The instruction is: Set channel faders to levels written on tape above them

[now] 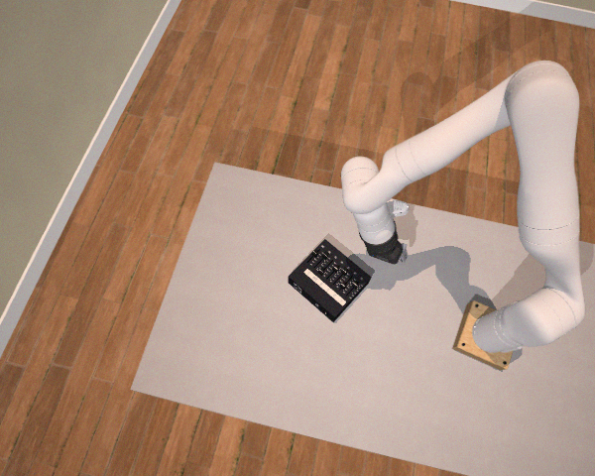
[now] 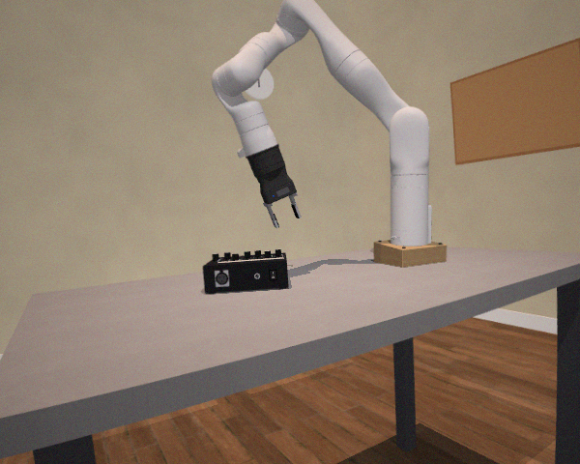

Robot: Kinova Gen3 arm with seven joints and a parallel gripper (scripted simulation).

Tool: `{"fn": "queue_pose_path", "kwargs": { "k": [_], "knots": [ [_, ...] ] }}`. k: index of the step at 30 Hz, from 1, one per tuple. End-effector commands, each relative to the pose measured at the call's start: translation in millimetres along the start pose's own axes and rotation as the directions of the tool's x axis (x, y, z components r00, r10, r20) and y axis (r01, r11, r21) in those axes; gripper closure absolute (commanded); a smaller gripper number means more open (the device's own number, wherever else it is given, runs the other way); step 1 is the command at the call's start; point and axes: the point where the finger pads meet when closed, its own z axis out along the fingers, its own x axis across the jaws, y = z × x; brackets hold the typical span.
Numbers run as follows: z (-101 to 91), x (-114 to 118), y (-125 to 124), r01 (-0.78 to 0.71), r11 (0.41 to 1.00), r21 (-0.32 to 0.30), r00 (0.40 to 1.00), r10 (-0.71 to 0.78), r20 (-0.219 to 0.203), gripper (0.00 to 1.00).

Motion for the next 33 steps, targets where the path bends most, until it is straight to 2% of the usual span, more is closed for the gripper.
{"fn": "queue_pose_path", "kwargs": {
  "k": [1, 3, 4, 6, 8, 33],
  "knots": [
    [-30.8, -31.0, 21.9, 0.063, 0.998, -0.007, 0.992, -0.062, 0.112, 0.00],
    [-61.0, -58.5, 54.2, 0.163, 0.986, -0.017, 0.963, -0.156, 0.221, 0.00],
    [-73.7, -67.9, 67.5, 0.202, 0.979, -0.017, 0.946, -0.191, 0.263, 0.00],
    [-92.0, -79.6, 86.4, 0.256, 0.967, -0.013, 0.917, -0.239, 0.319, 0.00],
    [-100.3, -84.2, 95.0, 0.279, 0.960, -0.010, 0.903, -0.259, 0.344, 0.00],
    [-101.4, -84.9, 96.2, 0.289, 0.957, -0.007, 0.899, -0.269, 0.346, 0.00]
  ]
}}
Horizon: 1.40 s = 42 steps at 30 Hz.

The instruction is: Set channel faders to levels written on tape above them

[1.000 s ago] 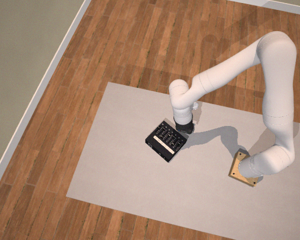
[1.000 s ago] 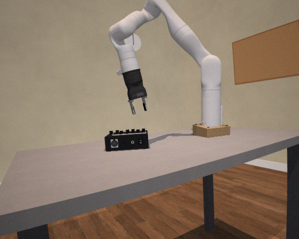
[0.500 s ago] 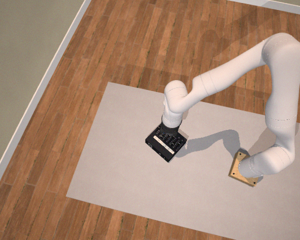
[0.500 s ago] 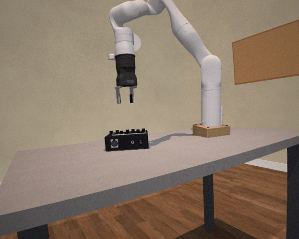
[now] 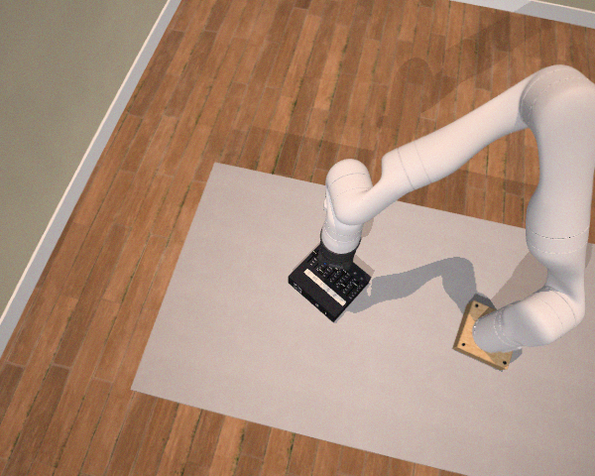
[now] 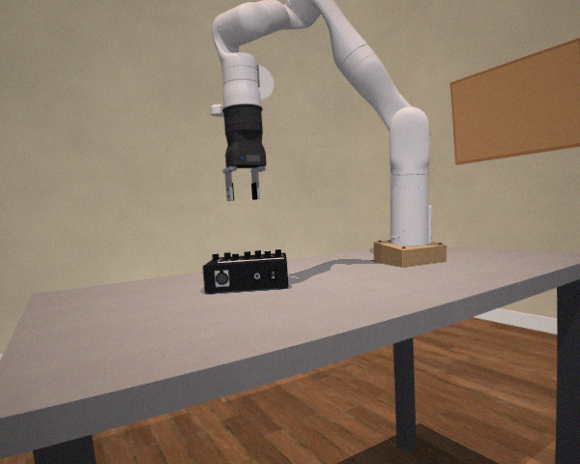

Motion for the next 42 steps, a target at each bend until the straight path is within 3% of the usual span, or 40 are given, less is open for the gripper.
{"fn": "queue_pose_path", "kwargs": {
  "k": [1, 18, 30, 36, 42],
  "knots": [
    [-0.3, -0.2, -0.1, 0.005, 1.000, 0.001, 1.000, -0.005, 0.000, 0.00],
    [6.6, 4.3, -4.2, 0.181, 0.983, 0.012, 0.983, -0.180, -0.035, 0.00],
    [16.6, 10.1, -9.9, 0.443, 0.896, 0.010, 0.893, -0.441, -0.090, 0.00],
    [24.1, 14.0, -13.9, 0.629, 0.778, -0.009, 0.770, -0.624, -0.130, 0.00],
    [32.0, 17.6, -17.9, 0.800, 0.598, -0.044, 0.585, -0.794, -0.166, 0.00]
  ]
}}
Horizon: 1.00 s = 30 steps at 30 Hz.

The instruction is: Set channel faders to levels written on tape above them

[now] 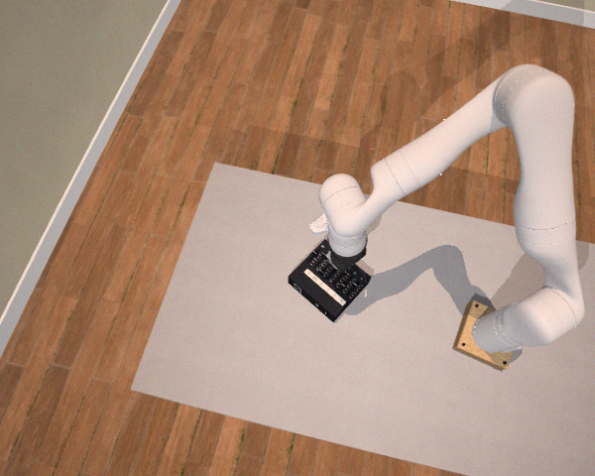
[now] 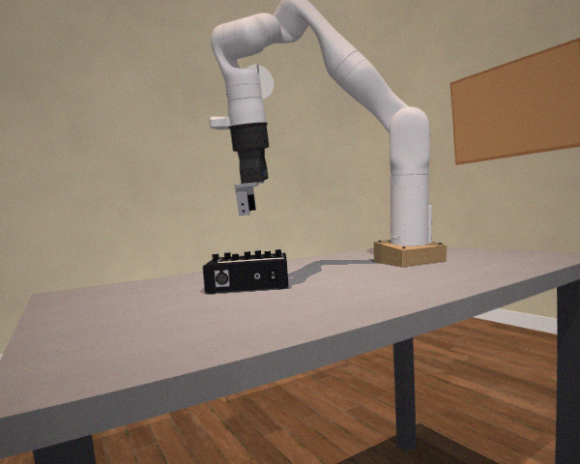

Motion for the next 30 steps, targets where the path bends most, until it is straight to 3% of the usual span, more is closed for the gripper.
{"fn": "queue_pose_path", "kwargs": {
  "k": [1, 6, 11, 20, 22, 30],
  "knots": [
    [7.1, 0.4, 2.5, 0.094, 0.995, -0.015, 0.996, -0.094, -0.012, 0.00],
    [11.5, 2.3, 2.5, 0.226, 0.974, -0.020, 0.974, -0.226, -0.031, 0.00],
    [18.5, 5.3, 2.5, 0.438, 0.898, -0.034, 0.896, -0.439, -0.060, 0.00],
    [29.6, 10.4, 2.0, 0.747, 0.660, -0.079, 0.653, -0.751, -0.095, 0.00],
    [29.6, 10.4, 2.0, 0.747, 0.660, -0.079, 0.653, -0.751, -0.095, 0.00],
    [37.3, 14.8, 1.0, 0.907, 0.401, -0.125, 0.390, -0.915, -0.105, 0.00]
  ]
}}
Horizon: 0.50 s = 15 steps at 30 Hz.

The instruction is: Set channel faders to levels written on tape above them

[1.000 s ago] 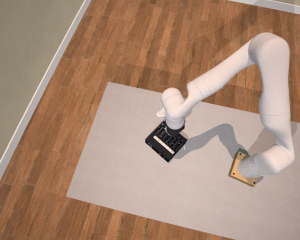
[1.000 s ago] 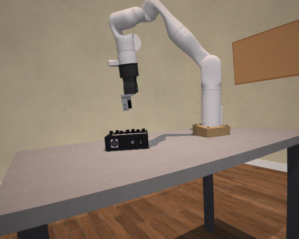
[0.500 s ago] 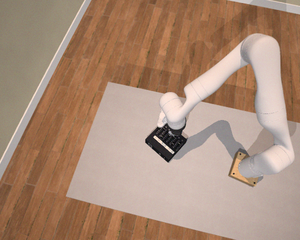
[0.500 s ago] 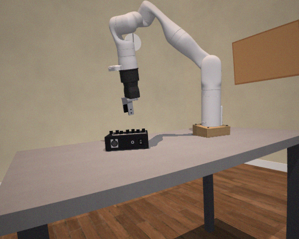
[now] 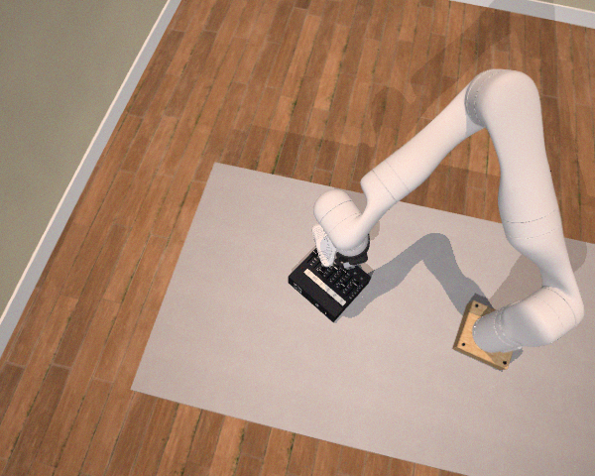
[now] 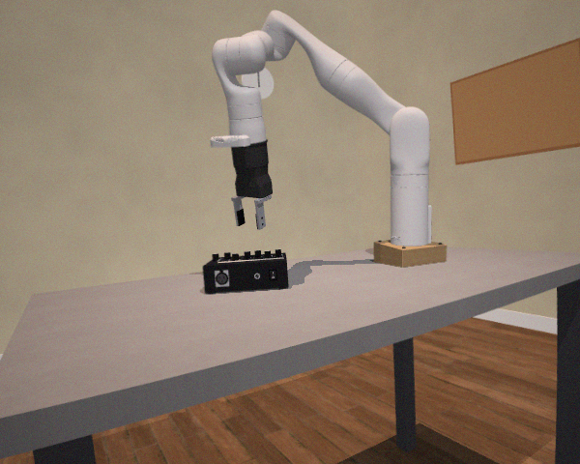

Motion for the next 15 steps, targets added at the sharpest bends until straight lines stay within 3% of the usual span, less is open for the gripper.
{"fn": "queue_pose_path", "kwargs": {
  "k": [1, 7, 15],
  "knots": [
    [4.4, -1.8, 0.5, 0.077, 0.997, -0.007, 0.997, -0.077, 0.000, 0.00],
    [9.0, 0.0, 2.2, 0.256, 0.966, -0.020, 0.966, -0.256, -0.021, 0.00],
    [12.3, 1.8, 3.5, 0.387, 0.921, -0.034, 0.921, -0.388, -0.035, 0.00]
  ]
}}
